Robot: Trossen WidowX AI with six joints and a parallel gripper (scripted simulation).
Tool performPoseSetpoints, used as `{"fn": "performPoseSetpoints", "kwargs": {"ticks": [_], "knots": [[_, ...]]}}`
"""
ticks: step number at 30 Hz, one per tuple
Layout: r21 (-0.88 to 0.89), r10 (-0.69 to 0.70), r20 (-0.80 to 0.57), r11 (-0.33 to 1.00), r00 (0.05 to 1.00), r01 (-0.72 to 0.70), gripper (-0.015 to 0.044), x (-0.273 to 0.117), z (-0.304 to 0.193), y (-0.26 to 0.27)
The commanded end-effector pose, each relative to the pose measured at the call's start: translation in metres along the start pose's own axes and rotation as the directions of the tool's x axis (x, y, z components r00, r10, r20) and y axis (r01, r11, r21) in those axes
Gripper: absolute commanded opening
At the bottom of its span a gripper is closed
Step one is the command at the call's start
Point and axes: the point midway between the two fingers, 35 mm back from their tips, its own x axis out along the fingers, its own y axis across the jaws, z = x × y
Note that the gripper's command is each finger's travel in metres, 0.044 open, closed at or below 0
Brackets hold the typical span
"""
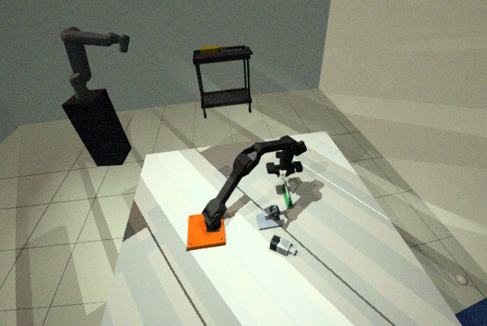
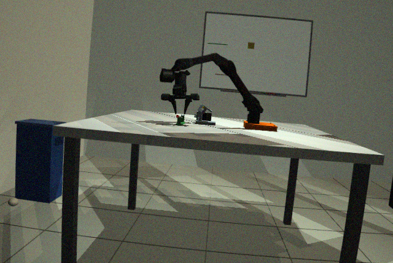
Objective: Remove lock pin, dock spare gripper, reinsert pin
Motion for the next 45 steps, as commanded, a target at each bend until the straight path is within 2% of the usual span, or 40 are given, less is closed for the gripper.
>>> {"fn": "performPoseSetpoints", "kwargs": {"ticks": [1, 11, 16, 18, 22, 30, 39, 45], "knots": [[0.0, -0.001, 0.0, 1.0, 1.0, 0.001, 0.02, -0.011, 0.001, 0.001], [0.003, 0.011, -0.006, 1.0, 1.0, -0.011, 0.02, -0.035, 0.004, 0.005], [0.003, 0.012, -0.006, 1.0, 1.0, -0.012, 0.0331, -0.027, 0.003, 0.005], [0.0, -0.002, -0.008, 1.0, 1.0, 0.002, 0.0279, -0.037, -0.004, 0.003], [-0.014, -0.075, -0.025, 0.997, 0.997, 0.075, 0.018, -0.087, -0.043, 0.001], [-0.016, -0.087, -0.029, 0.996, 0.996, 0.087, 0.018, -0.094, -0.051, 0.001], [-0.016, -0.087, -0.029, 0.996, 0.996, 0.087, 0.018, -0.029, -0.059, -0.005], [-0.016, -0.087, -0.029, 0.996, 0.996, 0.087, 0.018, -0.023, -0.06, -0.006]]}}
